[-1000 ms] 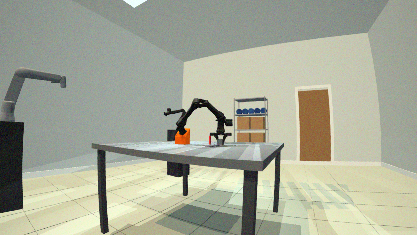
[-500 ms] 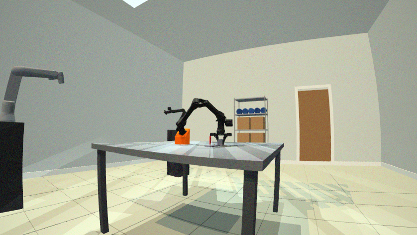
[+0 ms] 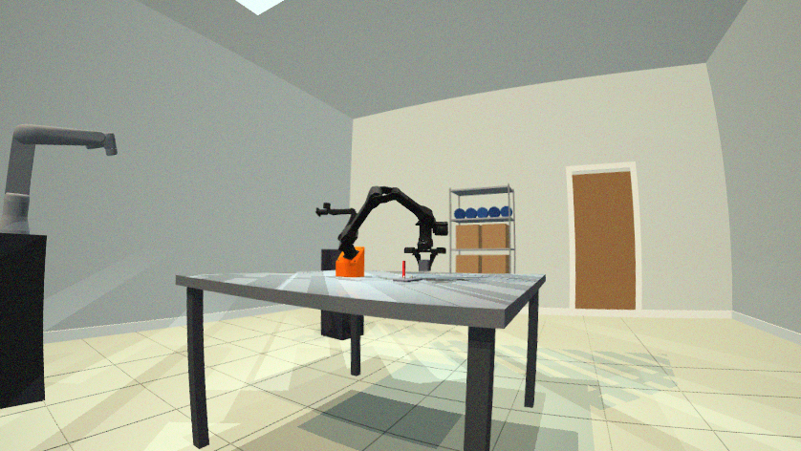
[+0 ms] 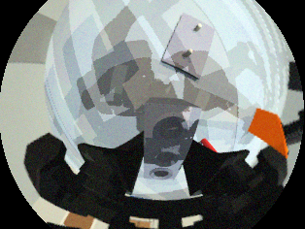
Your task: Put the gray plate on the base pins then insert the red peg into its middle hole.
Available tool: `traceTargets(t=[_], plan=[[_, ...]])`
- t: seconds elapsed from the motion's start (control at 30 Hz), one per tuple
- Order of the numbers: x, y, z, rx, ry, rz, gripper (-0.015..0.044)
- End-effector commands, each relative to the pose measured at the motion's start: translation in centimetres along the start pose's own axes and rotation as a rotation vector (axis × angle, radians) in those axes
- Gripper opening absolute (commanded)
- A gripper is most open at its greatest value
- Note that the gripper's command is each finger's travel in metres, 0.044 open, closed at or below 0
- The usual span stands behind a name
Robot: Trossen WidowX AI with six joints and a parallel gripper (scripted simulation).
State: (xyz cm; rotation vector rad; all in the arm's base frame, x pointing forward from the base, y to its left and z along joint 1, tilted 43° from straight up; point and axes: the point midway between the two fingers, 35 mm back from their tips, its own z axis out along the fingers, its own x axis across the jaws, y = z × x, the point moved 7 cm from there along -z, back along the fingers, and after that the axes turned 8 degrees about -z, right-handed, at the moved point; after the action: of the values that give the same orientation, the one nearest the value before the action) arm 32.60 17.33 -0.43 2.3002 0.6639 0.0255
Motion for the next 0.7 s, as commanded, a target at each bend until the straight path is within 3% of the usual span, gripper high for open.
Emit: traceTargets(t=[0.0,0.67], plan=[[0.3,-0.1,-1.6,0.005,0.011,0.008,0.0],[-0.2,-0.6,-8.0,0.006,0.009,0.008,0.0]])
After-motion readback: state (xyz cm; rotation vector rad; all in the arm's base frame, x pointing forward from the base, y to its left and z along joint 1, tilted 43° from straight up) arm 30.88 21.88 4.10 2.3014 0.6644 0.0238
